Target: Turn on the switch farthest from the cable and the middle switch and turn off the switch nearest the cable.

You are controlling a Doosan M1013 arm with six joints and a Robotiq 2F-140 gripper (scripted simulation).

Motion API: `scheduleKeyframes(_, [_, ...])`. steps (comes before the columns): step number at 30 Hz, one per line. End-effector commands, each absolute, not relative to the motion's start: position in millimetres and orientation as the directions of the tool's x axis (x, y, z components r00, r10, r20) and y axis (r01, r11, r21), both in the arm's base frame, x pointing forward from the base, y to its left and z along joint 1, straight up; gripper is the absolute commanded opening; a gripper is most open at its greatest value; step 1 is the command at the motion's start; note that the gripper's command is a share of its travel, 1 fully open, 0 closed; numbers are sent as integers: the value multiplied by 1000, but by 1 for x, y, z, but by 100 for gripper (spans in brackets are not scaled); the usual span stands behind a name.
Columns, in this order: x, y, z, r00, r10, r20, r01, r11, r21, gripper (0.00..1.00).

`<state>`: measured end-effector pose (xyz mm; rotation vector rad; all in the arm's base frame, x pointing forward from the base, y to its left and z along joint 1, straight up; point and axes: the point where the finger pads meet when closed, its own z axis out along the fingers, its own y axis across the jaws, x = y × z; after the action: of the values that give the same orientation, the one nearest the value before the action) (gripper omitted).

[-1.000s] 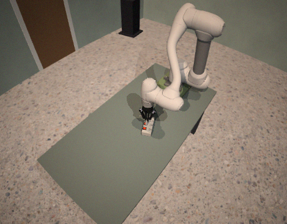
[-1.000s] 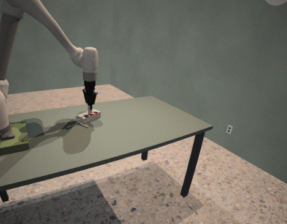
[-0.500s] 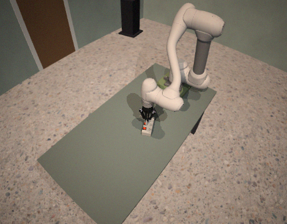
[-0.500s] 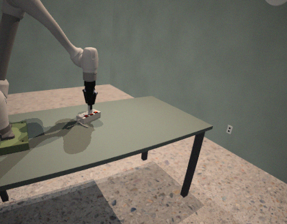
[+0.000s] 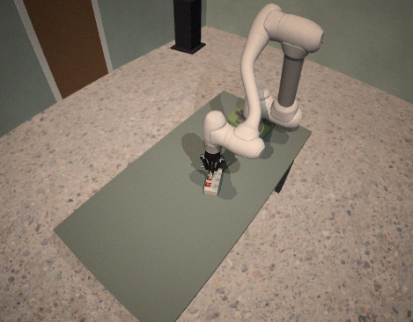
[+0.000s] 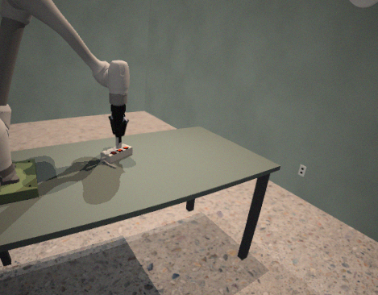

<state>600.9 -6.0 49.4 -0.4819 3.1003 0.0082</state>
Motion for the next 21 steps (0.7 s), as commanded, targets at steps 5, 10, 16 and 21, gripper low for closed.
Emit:
scheduleKeyframes(5, [601, -6, 68, -953, -304, -5, -304, 953, 5, 0])
scheduleKeyframes(10, [601, -6, 78, -953, -304, -5, -304, 953, 5, 0])
scheduleKeyframes(16, [601, -6, 79, -953, -304, -5, -304, 953, 5, 0])
scheduleKeyframes(21, [601, -6, 79, -953, -304, -5, -304, 953, 5, 0])
